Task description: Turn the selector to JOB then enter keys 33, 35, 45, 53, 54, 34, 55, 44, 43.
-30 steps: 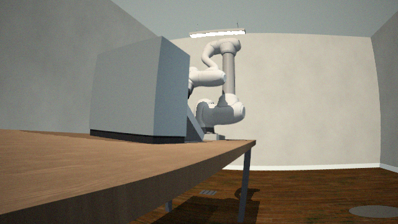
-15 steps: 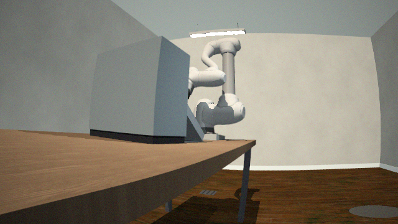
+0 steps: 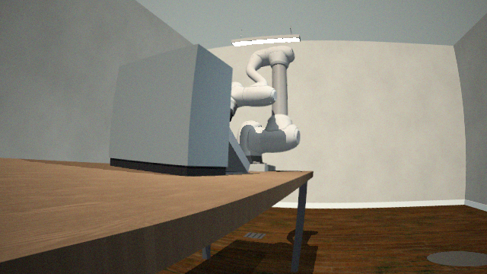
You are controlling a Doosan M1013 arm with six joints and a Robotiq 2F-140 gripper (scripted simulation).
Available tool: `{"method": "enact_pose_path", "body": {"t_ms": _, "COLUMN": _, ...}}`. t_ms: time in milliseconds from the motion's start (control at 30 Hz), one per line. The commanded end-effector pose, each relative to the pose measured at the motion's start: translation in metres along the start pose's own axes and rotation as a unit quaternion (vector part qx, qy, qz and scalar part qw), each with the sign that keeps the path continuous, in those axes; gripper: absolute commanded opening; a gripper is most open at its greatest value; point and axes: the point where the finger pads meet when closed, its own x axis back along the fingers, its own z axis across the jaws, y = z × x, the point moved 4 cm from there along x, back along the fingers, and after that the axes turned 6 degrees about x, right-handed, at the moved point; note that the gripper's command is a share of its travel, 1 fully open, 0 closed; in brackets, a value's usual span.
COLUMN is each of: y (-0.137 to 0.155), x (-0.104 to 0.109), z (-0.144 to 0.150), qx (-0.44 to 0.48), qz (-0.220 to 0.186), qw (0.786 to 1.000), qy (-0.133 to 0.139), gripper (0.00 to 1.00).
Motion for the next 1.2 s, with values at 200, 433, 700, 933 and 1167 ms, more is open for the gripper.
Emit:
{"method": "enact_pose_path", "body": {"t_ms": 200, "y": -0.001, "x": -0.005, "z": 0.004, "qx": -0.002, "qz": 0.001, "qw": 1.000, "qy": 0.003, "gripper": 0.00}}
{"method": "enact_pose_path", "body": {"t_ms": 433, "y": -0.001, "x": -0.008, "z": 0.004, "qx": -0.002, "qz": 0.001, "qw": 1.000, "qy": 0.003, "gripper": 0.00}}
{"method": "enact_pose_path", "body": {"t_ms": 700, "y": -0.001, "x": -0.013, "z": 0.004, "qx": -0.002, "qz": 0.001, "qw": 1.000, "qy": 0.003, "gripper": 0.00}}
{"method": "enact_pose_path", "body": {"t_ms": 933, "y": -0.001, "x": -0.014, "z": 0.004, "qx": -0.002, "qz": 0.001, "qw": 1.000, "qy": 0.003, "gripper": 0.00}}
{"method": "enact_pose_path", "body": {"t_ms": 1167, "y": -0.001, "x": -0.015, "z": 0.004, "qx": -0.002, "qz": 0.001, "qw": 1.000, "qy": 0.003, "gripper": 0.00}}
